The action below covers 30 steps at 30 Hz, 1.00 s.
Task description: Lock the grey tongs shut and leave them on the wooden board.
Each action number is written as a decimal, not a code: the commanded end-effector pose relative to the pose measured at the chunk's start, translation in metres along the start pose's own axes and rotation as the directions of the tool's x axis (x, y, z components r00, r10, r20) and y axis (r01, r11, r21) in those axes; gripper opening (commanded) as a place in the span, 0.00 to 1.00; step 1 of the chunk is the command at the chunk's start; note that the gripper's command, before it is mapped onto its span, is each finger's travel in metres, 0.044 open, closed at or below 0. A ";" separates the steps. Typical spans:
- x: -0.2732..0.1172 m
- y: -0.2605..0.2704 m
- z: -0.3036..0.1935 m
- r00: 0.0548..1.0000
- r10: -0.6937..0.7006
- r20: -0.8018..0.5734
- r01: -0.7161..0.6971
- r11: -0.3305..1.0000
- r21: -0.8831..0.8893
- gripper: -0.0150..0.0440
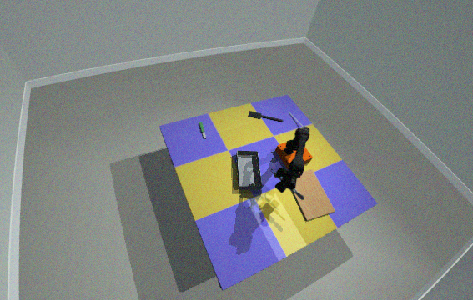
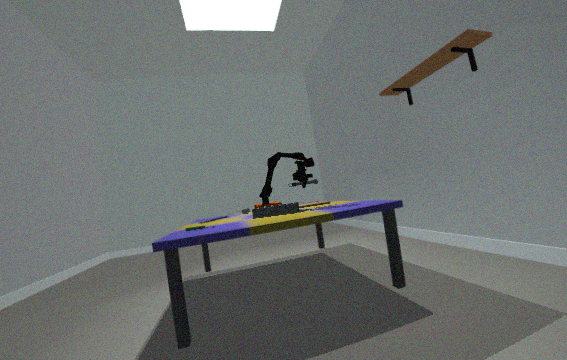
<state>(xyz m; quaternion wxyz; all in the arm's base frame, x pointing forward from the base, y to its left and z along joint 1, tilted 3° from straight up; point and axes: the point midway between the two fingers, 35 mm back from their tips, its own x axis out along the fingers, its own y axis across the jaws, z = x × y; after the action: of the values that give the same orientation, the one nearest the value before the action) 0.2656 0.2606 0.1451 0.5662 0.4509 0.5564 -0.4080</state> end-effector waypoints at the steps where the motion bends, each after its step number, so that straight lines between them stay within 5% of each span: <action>1: -0.003 0.000 0.000 1.000 0.013 -0.001 -0.013 1.000 -0.023 0.00; 15: -0.003 -0.015 -0.020 1.000 0.011 -0.003 -0.011 0.847 -0.531 0.00; 30: -0.003 -0.032 -0.042 1.000 0.009 -0.004 -0.008 0.399 -0.917 0.00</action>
<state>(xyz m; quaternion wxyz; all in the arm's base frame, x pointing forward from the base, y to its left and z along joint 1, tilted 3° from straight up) 0.2264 0.2904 0.1446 0.7163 0.0995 0.6874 -0.0663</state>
